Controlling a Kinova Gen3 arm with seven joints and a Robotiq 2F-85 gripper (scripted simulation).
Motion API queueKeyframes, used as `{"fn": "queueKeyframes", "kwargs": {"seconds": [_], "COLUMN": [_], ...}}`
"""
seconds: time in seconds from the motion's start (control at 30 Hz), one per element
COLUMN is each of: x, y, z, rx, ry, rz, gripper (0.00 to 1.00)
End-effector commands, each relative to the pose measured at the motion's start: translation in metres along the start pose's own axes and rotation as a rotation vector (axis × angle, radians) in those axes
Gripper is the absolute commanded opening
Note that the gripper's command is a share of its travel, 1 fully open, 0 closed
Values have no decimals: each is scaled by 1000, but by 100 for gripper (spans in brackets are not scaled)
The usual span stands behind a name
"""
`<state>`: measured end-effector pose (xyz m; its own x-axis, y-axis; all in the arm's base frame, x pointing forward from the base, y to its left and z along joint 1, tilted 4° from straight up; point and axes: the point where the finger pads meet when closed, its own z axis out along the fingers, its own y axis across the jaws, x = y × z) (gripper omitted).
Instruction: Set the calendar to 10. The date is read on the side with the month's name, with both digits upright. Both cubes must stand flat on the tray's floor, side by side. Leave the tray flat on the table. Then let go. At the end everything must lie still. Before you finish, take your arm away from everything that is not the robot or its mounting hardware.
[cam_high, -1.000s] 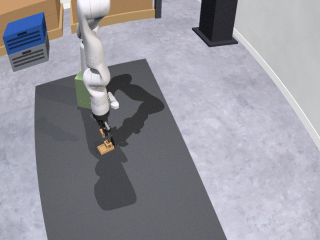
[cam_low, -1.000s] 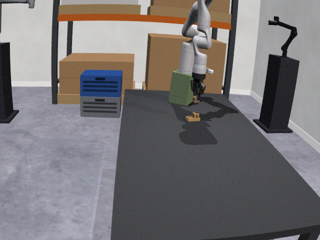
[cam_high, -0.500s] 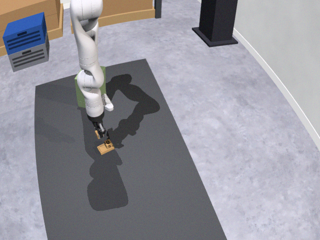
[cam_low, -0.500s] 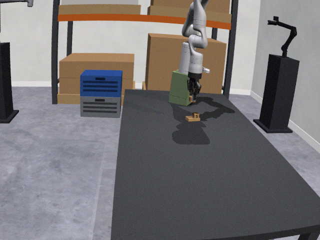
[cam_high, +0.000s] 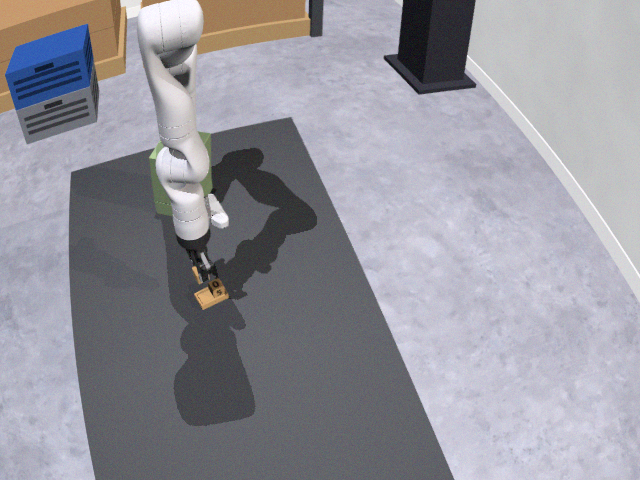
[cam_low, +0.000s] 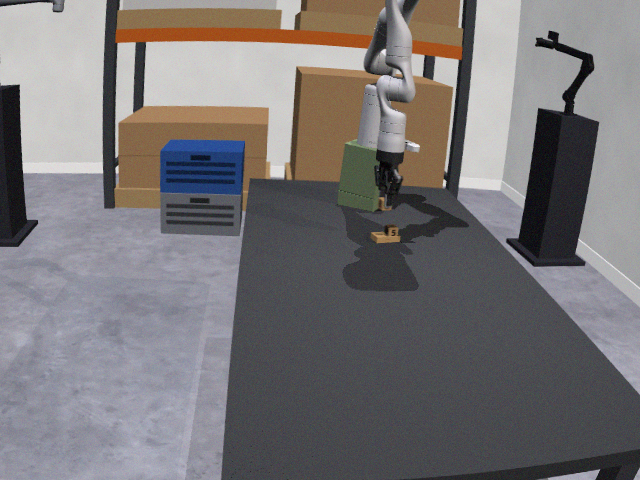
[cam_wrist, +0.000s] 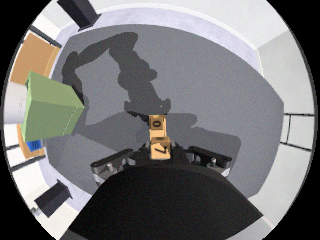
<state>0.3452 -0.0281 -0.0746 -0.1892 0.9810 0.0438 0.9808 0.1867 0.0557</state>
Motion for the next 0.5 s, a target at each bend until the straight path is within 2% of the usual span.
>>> {"fn": "queueKeyframes", "kwargs": {"seconds": [0.0,0.3,0.47], "x": [-1,-1,-1], "y": [-1,-1,-1], "z": [13,41,47], "rx": [2,2,2], "ry": [0,0,0], "rz": [-9,-9,-9], "gripper": [26,26,26]}}
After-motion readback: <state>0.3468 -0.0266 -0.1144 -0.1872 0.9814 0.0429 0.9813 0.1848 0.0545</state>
